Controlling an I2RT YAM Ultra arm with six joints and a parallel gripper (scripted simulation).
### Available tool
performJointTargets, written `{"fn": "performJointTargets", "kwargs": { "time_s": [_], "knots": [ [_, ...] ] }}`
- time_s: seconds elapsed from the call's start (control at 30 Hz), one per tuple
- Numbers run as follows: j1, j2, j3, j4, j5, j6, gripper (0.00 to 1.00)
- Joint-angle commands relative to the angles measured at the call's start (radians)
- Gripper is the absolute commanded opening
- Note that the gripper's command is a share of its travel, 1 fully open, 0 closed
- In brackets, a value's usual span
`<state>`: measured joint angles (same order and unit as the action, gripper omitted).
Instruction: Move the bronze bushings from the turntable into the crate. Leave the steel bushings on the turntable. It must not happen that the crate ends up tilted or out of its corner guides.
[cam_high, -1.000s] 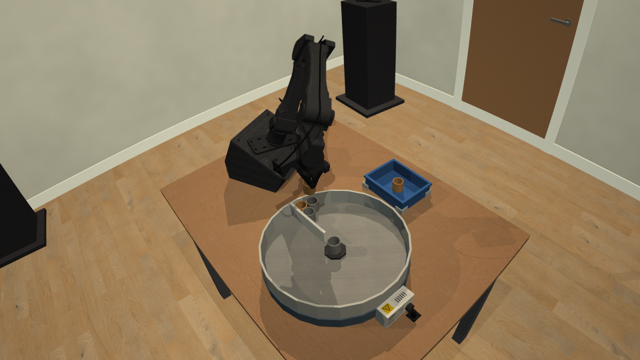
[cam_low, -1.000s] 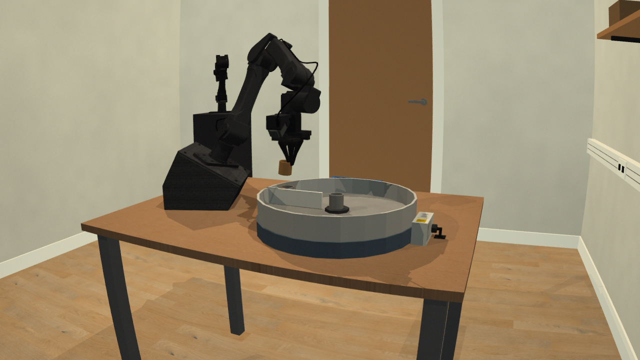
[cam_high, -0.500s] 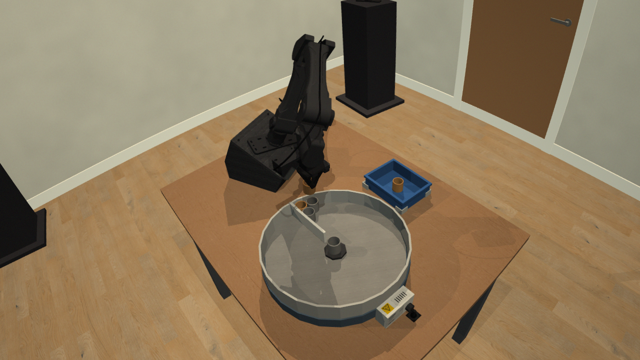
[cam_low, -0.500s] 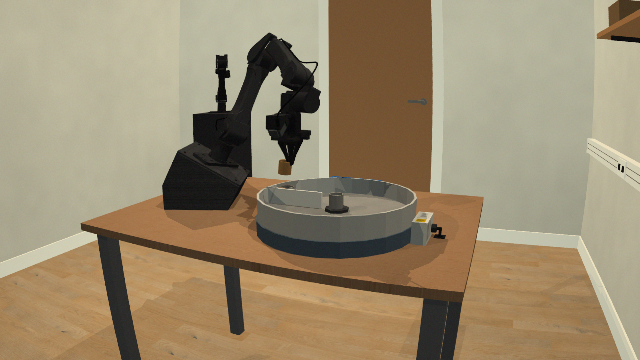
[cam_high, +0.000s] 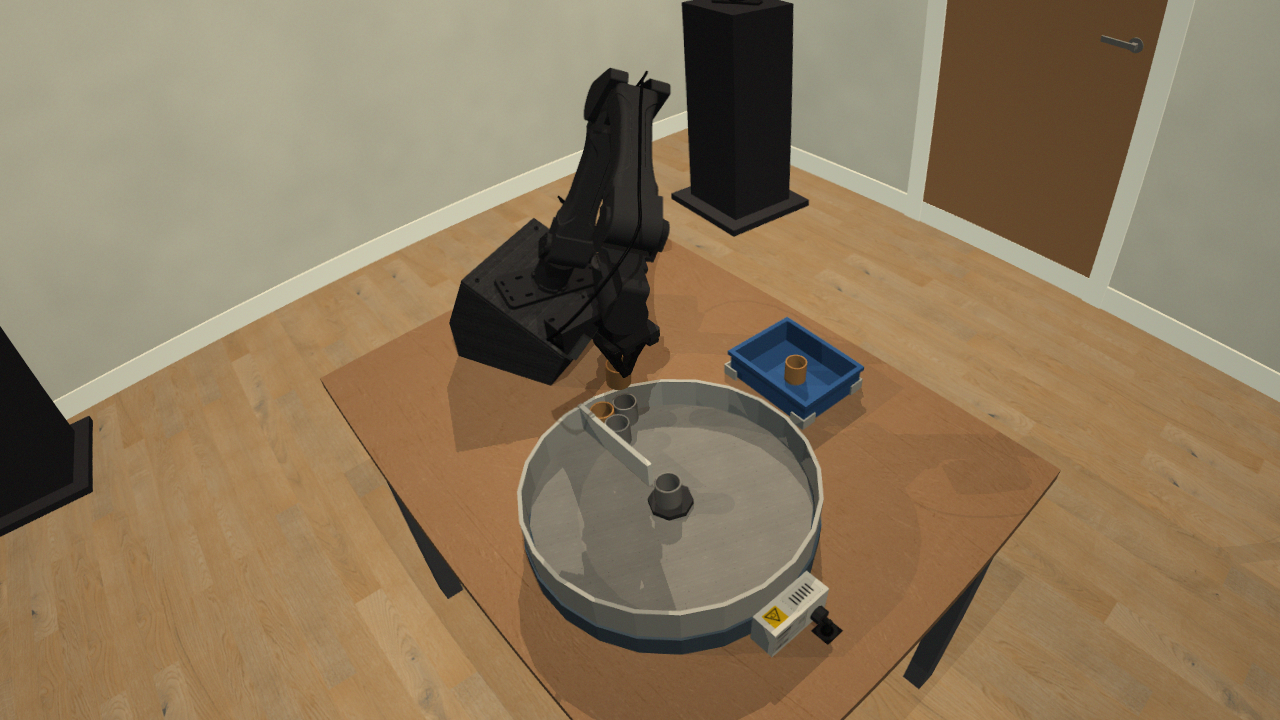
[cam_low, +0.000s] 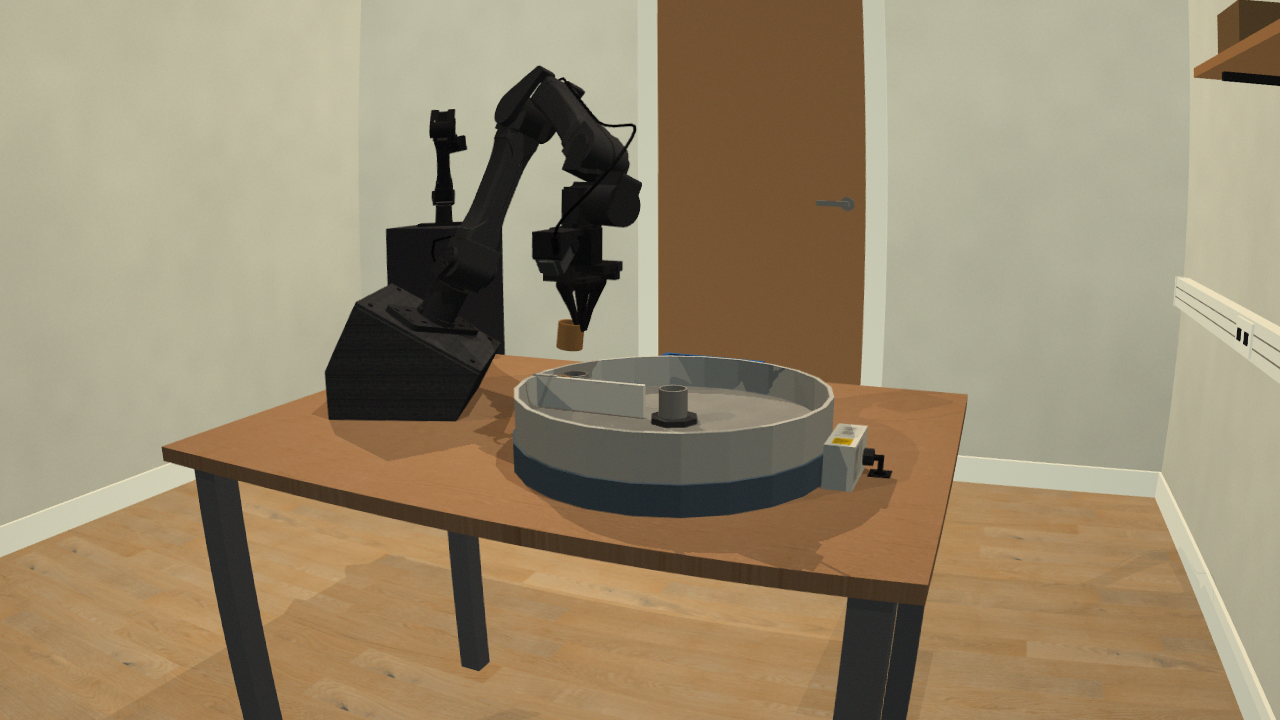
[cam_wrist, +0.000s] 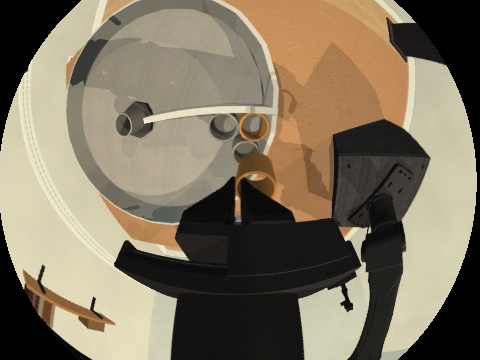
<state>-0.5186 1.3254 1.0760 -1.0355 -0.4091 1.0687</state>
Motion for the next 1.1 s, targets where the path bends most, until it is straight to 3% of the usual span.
{"fn": "performJointTargets", "kwargs": {
  "time_s": [0.0, 0.5, 0.67, 0.73, 1.0, 1.07],
  "knots": [
    [-0.015, -0.030, 0.039, -0.013, -0.002, -0.002, 0.00],
    [0.096, -0.073, 0.028, 0.003, 0.034, 0.071, 0.00],
    [0.177, -0.108, -0.021, 0.008, 0.061, 0.126, 0.00],
    [0.217, -0.122, 0.020, 0.013, 0.073, 0.156, 0.00],
    [0.412, -0.162, 0.030, 0.019, 0.145, 0.290, 0.00],
    [0.412, -0.162, 0.030, 0.019, 0.145, 0.290, 0.00]
  ]
}}
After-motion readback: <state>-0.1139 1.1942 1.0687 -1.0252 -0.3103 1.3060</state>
